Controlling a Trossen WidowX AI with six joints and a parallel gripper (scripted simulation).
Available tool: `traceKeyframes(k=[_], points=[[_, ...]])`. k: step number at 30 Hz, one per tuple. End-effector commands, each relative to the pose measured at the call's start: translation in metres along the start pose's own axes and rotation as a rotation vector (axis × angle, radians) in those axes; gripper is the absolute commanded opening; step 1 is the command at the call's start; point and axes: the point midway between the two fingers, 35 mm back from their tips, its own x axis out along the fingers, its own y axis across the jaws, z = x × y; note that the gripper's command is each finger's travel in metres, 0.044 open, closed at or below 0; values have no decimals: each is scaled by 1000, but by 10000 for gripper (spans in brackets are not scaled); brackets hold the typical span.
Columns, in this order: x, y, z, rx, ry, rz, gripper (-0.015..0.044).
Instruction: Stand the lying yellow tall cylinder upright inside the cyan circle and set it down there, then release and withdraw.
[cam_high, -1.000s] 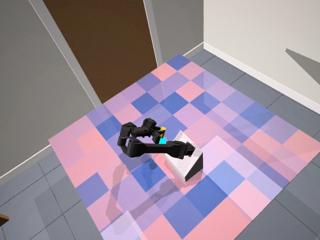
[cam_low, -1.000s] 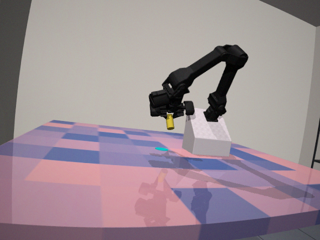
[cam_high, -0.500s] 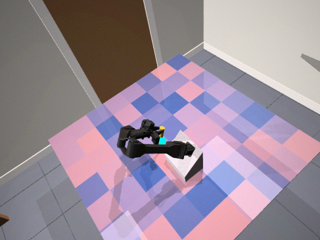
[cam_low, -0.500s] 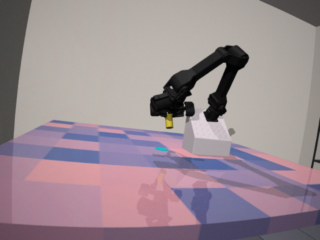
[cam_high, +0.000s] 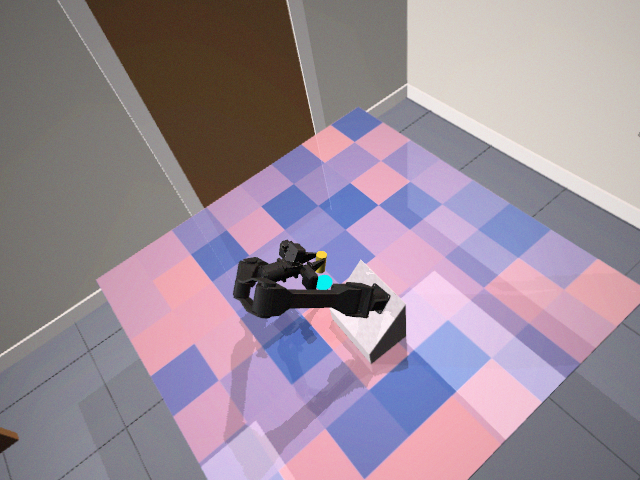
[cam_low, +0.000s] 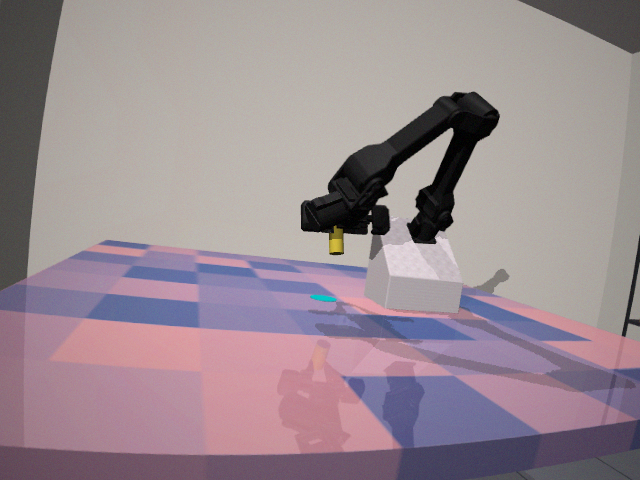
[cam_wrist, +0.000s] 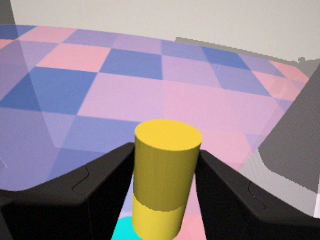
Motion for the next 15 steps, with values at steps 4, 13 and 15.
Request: traceKeyframes(k=[4,13,15], points=[[-4,2,1,16,-44,31,105],[-10,4,1,34,-93,72,105],[-11,5,1,37,-104,81,105]])
